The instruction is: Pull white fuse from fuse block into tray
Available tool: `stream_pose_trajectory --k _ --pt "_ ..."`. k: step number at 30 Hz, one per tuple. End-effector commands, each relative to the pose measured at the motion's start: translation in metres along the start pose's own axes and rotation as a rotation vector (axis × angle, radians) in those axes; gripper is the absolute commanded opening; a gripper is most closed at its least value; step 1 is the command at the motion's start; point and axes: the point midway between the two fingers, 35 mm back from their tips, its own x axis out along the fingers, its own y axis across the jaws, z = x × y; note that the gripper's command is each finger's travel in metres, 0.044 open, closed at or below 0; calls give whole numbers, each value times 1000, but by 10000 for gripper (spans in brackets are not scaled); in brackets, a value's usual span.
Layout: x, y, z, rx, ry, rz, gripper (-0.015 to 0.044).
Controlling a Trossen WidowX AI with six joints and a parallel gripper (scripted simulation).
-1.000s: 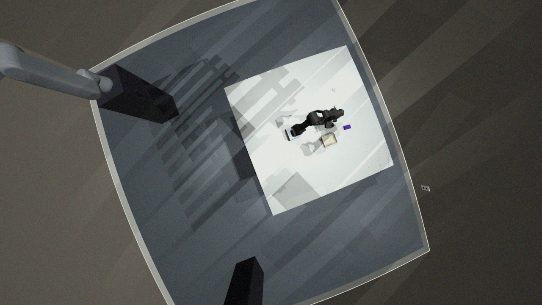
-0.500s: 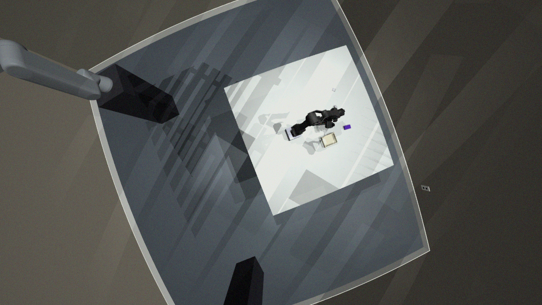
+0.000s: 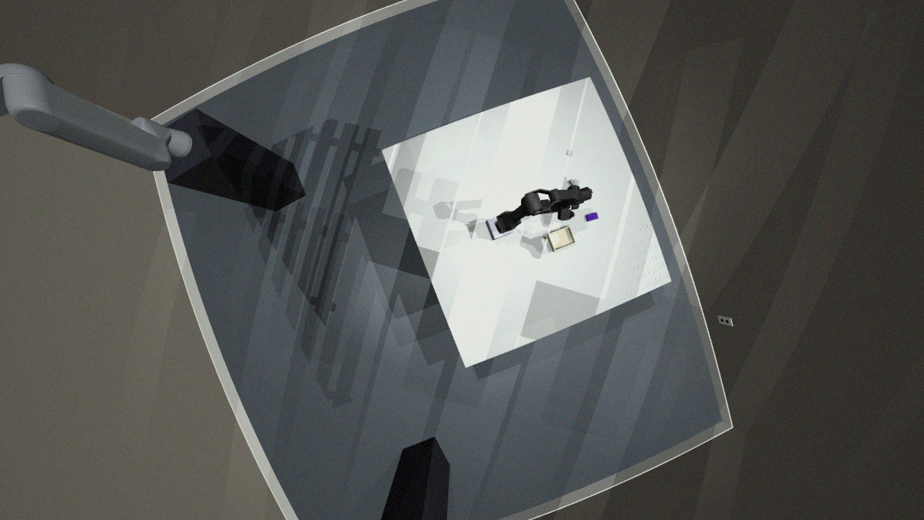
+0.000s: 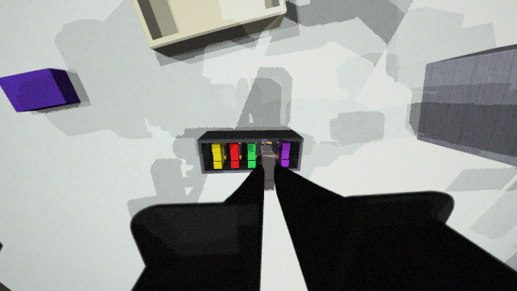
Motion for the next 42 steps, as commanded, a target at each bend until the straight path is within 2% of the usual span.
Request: stream_pose_trajectory --k 1,26,42 --pt "-2 11 17 2 -1 3 0" --pt "-2 52 158 2 -12 6 0" --pt "16 53 162 2 -12 6 0"
